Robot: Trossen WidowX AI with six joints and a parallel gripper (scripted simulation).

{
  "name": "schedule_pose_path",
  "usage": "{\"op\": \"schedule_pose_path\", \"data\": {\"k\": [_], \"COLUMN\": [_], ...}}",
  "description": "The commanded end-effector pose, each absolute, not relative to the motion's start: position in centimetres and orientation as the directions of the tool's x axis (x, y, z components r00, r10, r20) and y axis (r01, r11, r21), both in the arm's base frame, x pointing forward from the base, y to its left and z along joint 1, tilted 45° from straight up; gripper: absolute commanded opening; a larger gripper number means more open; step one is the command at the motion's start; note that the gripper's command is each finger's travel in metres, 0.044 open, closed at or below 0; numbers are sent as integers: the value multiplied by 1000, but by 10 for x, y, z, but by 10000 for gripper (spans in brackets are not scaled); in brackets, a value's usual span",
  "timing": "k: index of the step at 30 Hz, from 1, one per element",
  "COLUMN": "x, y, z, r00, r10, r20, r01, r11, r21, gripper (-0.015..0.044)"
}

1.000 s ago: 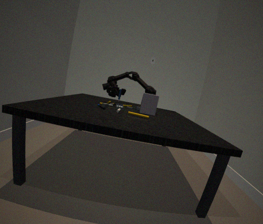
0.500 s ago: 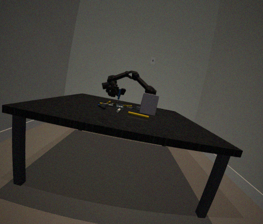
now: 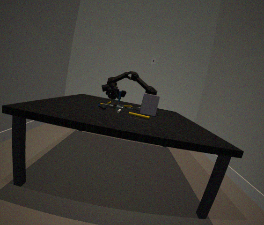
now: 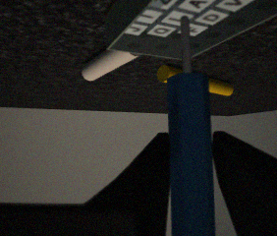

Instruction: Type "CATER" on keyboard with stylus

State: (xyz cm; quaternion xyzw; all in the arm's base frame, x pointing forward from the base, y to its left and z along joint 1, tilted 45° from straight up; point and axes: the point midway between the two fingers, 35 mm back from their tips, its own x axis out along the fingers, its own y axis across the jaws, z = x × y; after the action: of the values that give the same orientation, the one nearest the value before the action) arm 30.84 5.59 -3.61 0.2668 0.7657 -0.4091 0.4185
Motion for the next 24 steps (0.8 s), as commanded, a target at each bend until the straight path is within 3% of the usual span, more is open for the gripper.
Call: {"op": "schedule_pose_path", "data": {"k": [1,4,24], "x": [308,307,308], "y": [56,55,53], "z": [-39,-41,-41], "r00": [-512,-512,-512], "r10": [62,62,62], "r20": [-857,-857,-857], "r01": [745,745,745], "r11": [528,528,528], "r21": [-407,-407,-407], "gripper": [0,79,81]}}
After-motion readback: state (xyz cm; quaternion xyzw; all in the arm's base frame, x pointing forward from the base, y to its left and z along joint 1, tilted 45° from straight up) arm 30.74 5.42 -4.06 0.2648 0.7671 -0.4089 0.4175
